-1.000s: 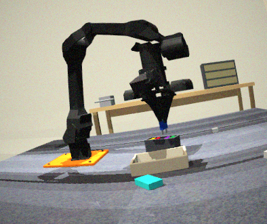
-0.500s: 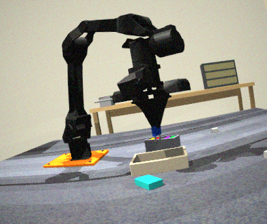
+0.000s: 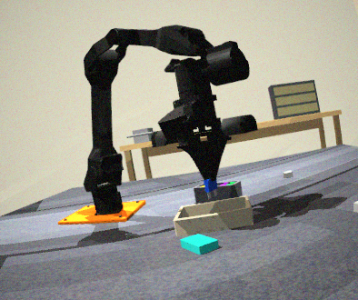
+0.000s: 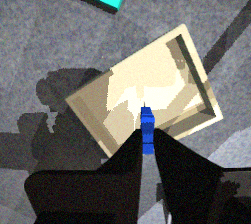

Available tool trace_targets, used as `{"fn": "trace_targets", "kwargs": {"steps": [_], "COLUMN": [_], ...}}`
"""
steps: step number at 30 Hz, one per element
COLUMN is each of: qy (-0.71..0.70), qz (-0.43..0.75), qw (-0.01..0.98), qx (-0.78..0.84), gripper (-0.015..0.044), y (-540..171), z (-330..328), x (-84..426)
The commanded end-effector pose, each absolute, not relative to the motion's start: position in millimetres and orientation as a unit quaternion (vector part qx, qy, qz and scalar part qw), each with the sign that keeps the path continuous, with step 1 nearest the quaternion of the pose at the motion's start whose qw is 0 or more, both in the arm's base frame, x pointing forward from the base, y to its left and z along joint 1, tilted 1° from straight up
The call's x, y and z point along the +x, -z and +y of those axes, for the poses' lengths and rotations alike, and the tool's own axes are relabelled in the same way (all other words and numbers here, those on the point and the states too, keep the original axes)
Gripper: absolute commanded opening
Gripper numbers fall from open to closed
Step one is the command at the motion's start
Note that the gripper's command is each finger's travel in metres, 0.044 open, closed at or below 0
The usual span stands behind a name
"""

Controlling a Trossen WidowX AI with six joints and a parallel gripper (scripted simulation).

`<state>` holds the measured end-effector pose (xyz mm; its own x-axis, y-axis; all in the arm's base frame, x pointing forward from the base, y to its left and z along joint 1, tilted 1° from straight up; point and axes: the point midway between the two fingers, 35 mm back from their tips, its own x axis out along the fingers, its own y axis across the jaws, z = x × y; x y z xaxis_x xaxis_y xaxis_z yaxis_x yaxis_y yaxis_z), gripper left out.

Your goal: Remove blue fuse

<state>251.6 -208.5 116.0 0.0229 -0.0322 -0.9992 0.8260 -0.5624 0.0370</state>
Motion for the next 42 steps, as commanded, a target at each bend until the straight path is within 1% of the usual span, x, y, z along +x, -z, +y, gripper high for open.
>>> {"fn": "trace_targets", "kwargs": {"steps": [1,14,26,27,31,42], "qy": [0.623,0.623,0.623,0.623,0.623,0.623], "qz": [0.32,0.32,0.317,0.317,0.32,0.317], "qw": [0.345,0.345,0.344,0.344,0.345,0.345], "qx": [0.625,0.625,0.627,0.626,0.625,0.627], "gripper": [0.0,0.0,0.0315,0.033,0.033,0.033], "y": [-108,-91,-95,-97,-129,-131], "z": [-209,-209,-209,-209,-208,-208], "x": [251,251,251,251,250,251]}}
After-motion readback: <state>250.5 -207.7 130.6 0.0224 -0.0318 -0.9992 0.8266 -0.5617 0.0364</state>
